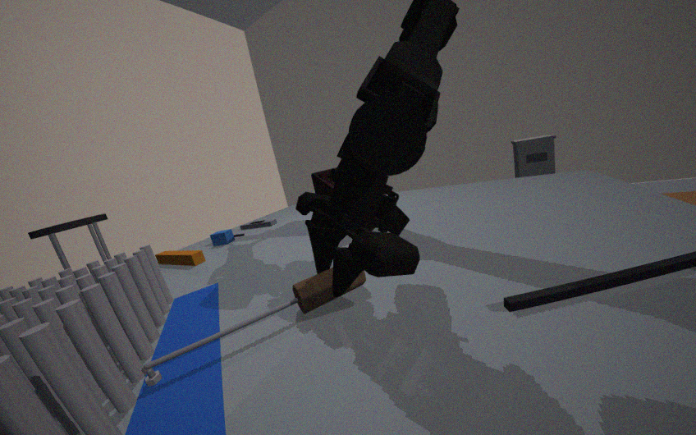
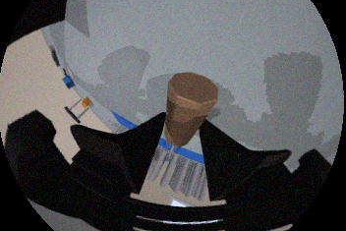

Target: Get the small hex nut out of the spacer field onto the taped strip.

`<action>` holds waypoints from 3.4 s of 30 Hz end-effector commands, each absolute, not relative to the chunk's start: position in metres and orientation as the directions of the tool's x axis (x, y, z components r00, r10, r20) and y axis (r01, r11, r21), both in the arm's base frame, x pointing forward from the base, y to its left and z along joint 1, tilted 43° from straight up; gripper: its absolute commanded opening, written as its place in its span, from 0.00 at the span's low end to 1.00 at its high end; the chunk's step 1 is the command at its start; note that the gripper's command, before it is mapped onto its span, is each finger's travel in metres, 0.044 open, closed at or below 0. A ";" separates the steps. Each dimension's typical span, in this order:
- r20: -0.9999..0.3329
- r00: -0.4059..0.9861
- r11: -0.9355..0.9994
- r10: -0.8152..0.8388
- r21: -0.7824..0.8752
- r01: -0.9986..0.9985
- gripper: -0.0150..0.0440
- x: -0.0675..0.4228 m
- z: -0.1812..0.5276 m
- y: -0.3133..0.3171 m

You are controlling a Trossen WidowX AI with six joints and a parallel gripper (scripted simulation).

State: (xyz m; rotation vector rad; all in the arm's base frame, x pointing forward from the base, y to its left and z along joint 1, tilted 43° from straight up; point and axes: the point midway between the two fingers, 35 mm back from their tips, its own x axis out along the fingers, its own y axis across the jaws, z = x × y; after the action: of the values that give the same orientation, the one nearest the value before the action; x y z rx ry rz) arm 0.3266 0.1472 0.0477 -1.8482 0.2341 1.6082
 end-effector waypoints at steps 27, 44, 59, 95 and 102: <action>-0.931 0.228 -0.760 0.284 -0.364 -0.539 0.25 0.307 0.075 0.140; -0.934 0.226 -0.762 0.278 -0.358 -0.539 0.25 0.304 0.126 0.101; -0.934 0.214 -0.732 0.286 -0.357 -0.580 0.25 0.301 0.161 0.065; -0.820 0.087 0.196 0.565 0.032 -0.980 0.25 0.290 0.178 0.093; -0.785 0.068 0.349 0.615 0.194 -0.917 0.25 0.289 0.183 0.098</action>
State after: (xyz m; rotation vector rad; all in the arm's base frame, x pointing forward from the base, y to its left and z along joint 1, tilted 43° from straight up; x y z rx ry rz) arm 0.2885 0.0964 0.1796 -0.5273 0.8723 1.2413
